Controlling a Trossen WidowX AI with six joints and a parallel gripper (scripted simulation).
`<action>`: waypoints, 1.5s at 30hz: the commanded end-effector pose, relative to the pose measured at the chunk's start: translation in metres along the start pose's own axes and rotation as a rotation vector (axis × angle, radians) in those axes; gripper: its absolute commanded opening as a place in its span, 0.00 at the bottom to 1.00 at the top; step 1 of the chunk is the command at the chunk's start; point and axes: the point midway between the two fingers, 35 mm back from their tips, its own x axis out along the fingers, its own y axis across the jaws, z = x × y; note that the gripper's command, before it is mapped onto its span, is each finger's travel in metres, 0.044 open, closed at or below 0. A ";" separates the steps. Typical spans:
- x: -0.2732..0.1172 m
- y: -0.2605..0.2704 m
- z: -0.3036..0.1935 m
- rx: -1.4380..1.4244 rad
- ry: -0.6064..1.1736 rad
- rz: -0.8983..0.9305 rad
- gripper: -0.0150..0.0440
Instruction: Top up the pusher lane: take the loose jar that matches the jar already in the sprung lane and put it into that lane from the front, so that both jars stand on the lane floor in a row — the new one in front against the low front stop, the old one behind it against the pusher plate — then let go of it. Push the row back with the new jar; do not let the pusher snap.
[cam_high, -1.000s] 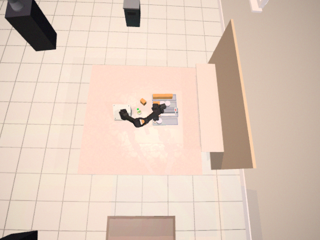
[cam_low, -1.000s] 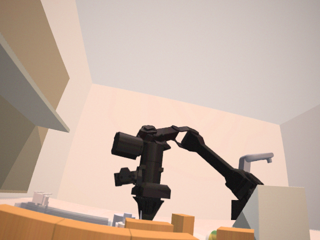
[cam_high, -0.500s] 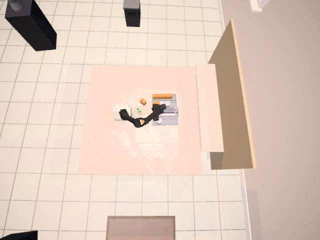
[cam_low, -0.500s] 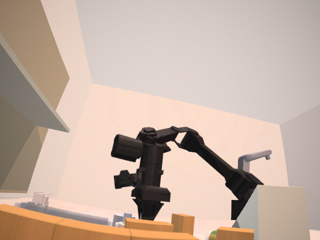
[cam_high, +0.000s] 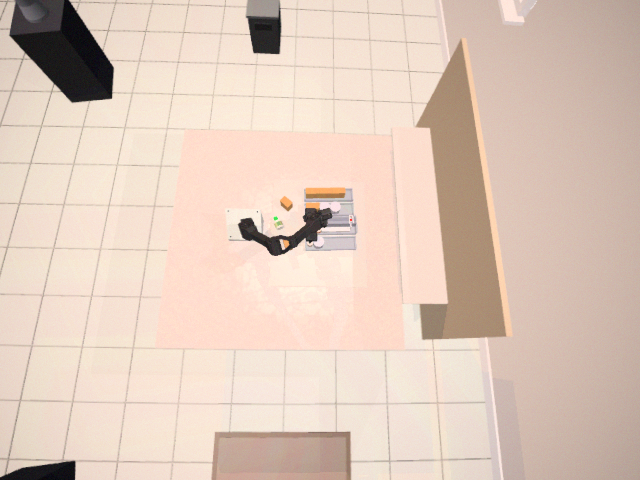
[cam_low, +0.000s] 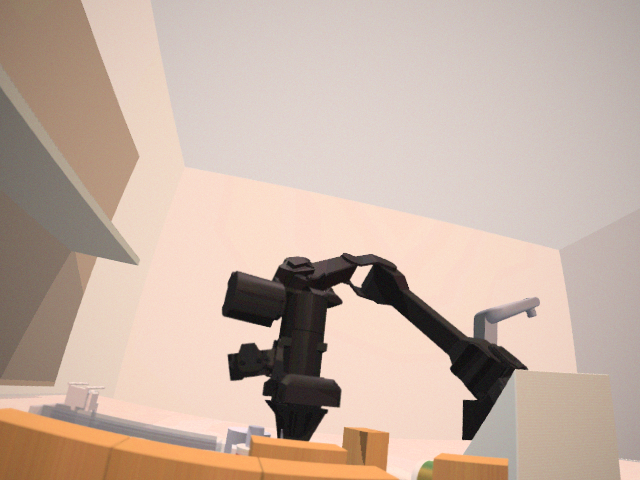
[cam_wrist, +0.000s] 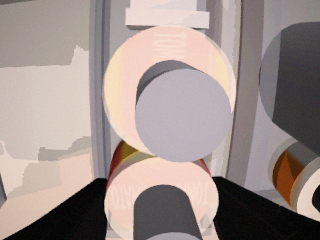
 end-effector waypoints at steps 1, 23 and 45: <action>0.000 -0.001 0.001 0.005 -0.009 -0.007 0.25; 0.000 -0.001 -0.002 0.005 -0.009 -0.007 0.25; 0.000 -0.001 -0.006 0.005 -0.008 -0.007 0.25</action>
